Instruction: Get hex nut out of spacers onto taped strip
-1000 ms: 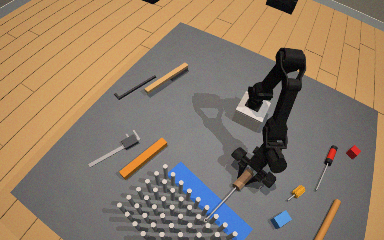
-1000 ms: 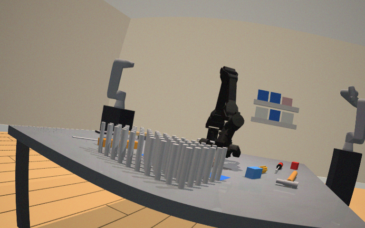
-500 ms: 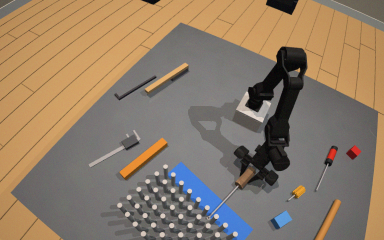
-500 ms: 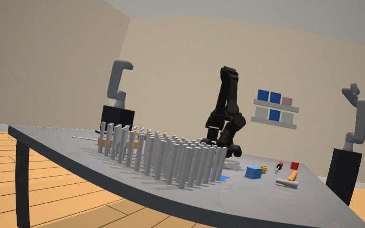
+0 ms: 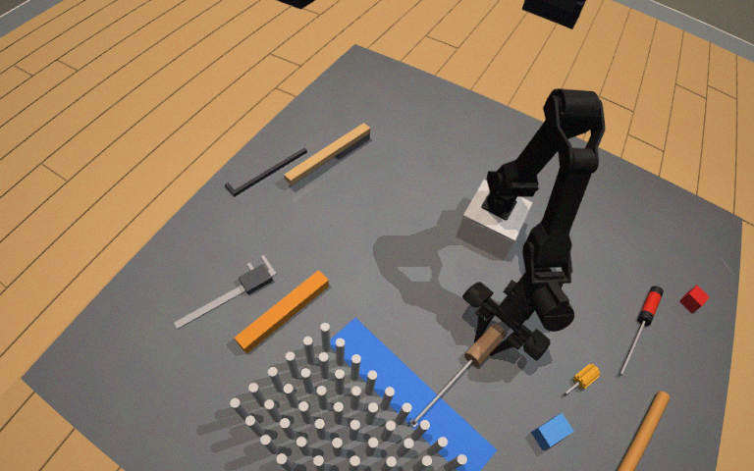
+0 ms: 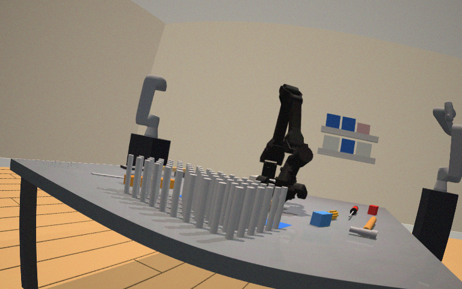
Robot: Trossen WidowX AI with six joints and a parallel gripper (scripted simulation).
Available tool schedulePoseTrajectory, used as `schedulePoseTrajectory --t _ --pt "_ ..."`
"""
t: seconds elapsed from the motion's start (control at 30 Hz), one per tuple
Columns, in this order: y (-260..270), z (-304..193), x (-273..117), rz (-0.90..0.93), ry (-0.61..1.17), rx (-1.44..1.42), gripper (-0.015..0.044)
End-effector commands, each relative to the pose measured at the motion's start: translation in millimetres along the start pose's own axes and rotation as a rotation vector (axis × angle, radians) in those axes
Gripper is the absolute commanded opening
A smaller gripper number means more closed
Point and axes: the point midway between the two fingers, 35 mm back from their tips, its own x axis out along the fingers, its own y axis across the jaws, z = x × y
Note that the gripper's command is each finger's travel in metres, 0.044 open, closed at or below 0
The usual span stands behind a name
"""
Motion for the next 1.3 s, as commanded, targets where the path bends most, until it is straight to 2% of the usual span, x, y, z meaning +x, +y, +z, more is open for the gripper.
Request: schedulePoseTrajectory --t 0.0,1.27 --pt "1 3 -3 0.001 -0.001 0.001 0.0" --pt "-2 -12 -18 -0.001 0.001 0.0 0.0"
